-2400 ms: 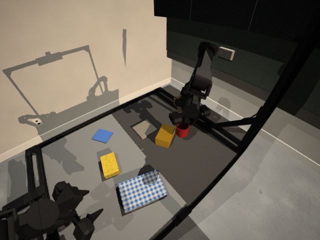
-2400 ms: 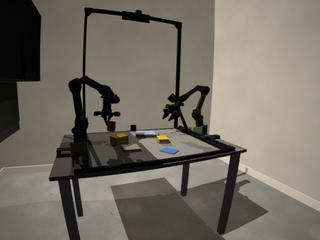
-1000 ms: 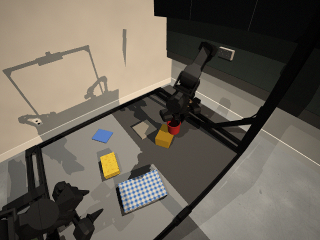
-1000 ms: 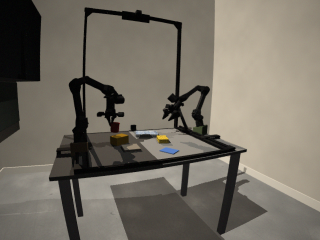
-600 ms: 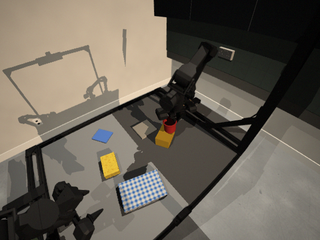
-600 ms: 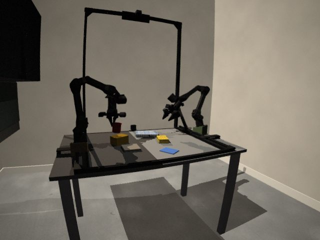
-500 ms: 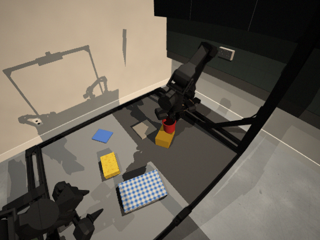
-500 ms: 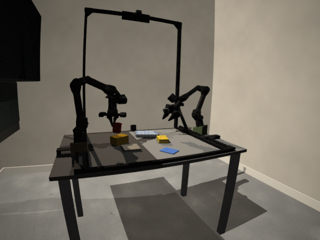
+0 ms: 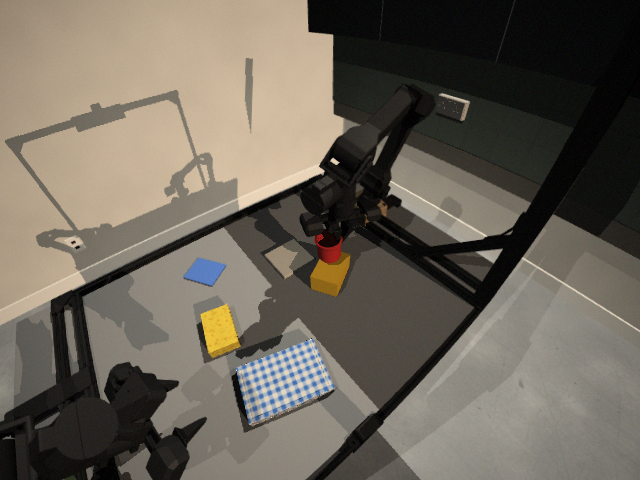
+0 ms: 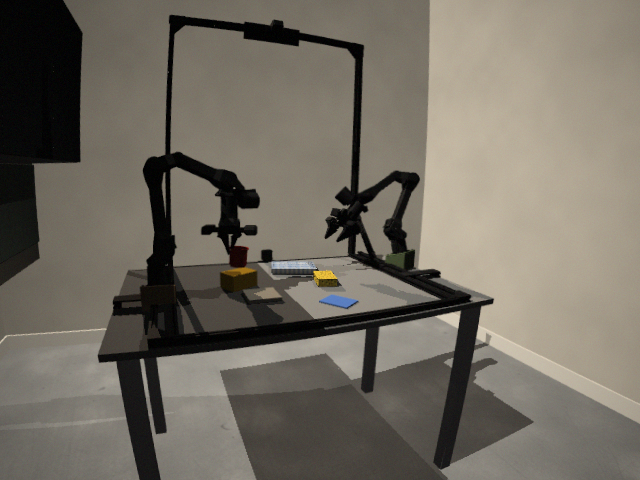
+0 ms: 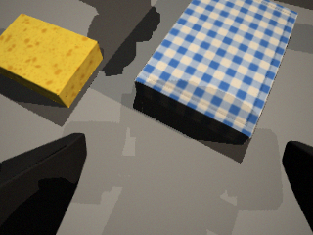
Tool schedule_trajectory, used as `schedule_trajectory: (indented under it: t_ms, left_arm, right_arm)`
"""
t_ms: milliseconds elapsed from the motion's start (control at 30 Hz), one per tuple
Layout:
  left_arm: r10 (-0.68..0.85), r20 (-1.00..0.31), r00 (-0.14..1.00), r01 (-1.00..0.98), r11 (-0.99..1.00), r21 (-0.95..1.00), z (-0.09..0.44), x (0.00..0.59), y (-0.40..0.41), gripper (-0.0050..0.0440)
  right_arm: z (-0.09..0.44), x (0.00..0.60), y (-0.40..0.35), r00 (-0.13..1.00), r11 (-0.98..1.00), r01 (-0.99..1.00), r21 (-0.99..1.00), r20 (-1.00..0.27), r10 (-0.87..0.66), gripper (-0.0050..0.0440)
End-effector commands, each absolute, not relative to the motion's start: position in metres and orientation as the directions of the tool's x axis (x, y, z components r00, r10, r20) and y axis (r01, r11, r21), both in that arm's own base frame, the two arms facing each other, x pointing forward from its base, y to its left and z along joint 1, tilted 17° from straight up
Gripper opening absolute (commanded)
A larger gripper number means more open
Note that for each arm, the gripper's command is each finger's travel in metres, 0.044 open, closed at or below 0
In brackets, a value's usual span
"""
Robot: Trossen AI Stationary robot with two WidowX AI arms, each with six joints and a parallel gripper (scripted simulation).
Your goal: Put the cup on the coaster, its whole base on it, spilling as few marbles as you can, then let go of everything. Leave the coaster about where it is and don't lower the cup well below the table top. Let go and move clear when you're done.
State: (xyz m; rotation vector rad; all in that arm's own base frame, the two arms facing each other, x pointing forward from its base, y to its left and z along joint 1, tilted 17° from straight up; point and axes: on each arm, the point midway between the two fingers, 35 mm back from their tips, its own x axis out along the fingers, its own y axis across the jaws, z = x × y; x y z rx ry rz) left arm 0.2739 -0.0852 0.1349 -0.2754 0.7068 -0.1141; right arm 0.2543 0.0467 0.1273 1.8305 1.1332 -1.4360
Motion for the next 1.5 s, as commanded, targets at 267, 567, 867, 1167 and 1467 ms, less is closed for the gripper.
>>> schedule_trajectory:
  t_ms: [267,567,867,1167,1467]
  left_arm:
    - [-0.196,-0.625,0.756,0.011,0.958,-0.288,0.135,0.274,-0.085,0.04]
    - [-0.196,-0.625,0.756,0.011,0.958,-0.288,0.135,0.274,-0.085,0.04]
    - [-0.196,-0.625,0.756,0.011,0.958,-0.288,0.135,0.274,-0.085,0.04]
    - [-0.196,-0.625,0.756,0.011,0.958,-0.288,0.135,0.274,-0.085,0.04]
    - [-0.196,-0.625,0.756,0.011,0.958,-0.288,0.135,0.274,-0.085,0.04]
  right_arm:
    - [0.122,0.261,0.026,0.072,-0.495,0.865,-0.084,-0.955,0.287,0.0]
    - [0.118,0.264,0.012,0.072,-0.495,0.865,-0.084,-0.955,0.287,0.0]
    - [0.113,0.269,-0.006,0.072,-0.495,0.865,-0.084,-0.955,0.287,0.0]
    - [0.109,0.272,-0.021,0.072,-0.495,0.865,-0.084,-0.955,0.287,0.0]
    - [0.104,0.277,-0.042,0.072,-0.495,0.865,-0.084,-0.955,0.287,0.0]
